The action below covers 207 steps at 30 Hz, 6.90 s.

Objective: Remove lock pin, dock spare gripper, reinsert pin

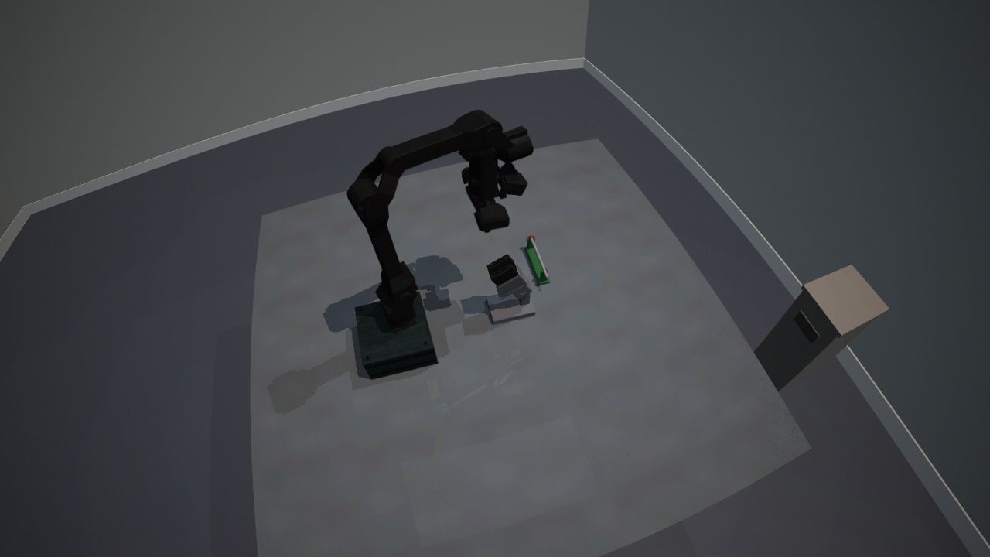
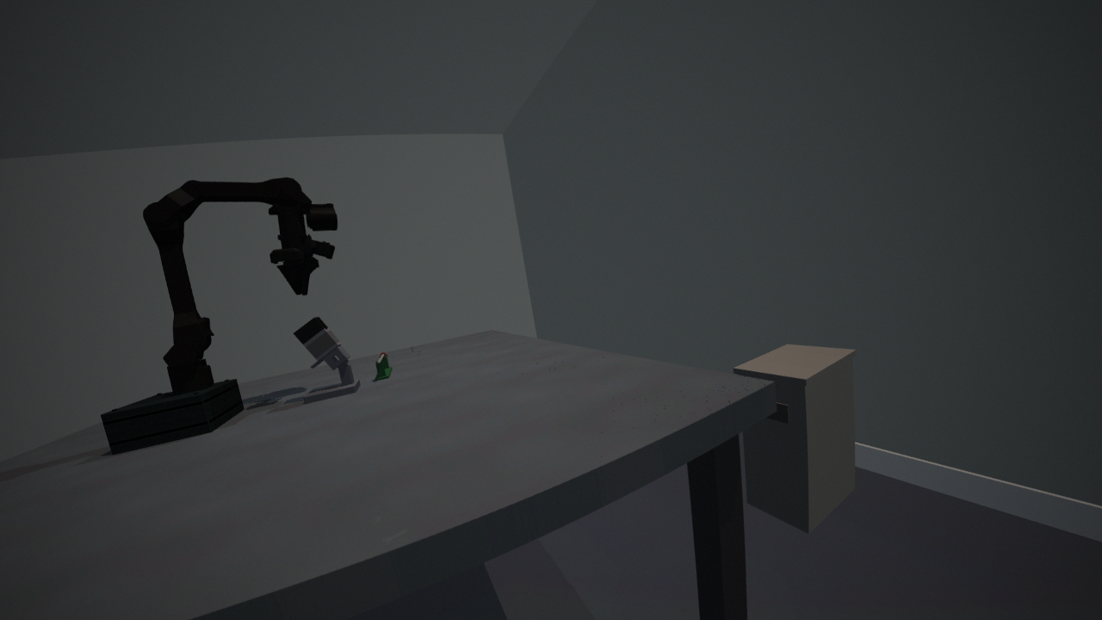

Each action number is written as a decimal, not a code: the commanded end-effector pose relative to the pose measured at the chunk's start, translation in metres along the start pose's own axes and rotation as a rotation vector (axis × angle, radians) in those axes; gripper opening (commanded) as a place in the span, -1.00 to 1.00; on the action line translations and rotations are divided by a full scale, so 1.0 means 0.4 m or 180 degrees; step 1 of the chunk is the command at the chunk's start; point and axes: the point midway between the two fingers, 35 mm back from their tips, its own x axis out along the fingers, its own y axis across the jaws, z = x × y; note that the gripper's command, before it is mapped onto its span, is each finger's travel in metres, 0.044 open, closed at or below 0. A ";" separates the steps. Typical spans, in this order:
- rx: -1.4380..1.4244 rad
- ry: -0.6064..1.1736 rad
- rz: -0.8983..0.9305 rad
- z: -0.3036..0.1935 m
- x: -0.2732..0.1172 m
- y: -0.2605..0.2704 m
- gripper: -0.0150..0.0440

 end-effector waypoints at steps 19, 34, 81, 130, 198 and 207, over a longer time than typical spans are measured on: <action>-0.3595 0.0276 -0.0585 0.277 0.160 0.149 0.12; -0.4879 0.0560 -0.0747 0.369 0.237 0.142 0.12; -0.4915 0.0548 -0.0750 0.390 0.532 0.131 0.12; -0.4915 0.0547 -0.0751 0.386 0.411 0.130 -0.49; -0.4934 0.0538 -0.0719 0.167 0.488 0.132 -0.49; -0.4932 0.0538 -0.0721 0.176 0.481 0.114 -0.49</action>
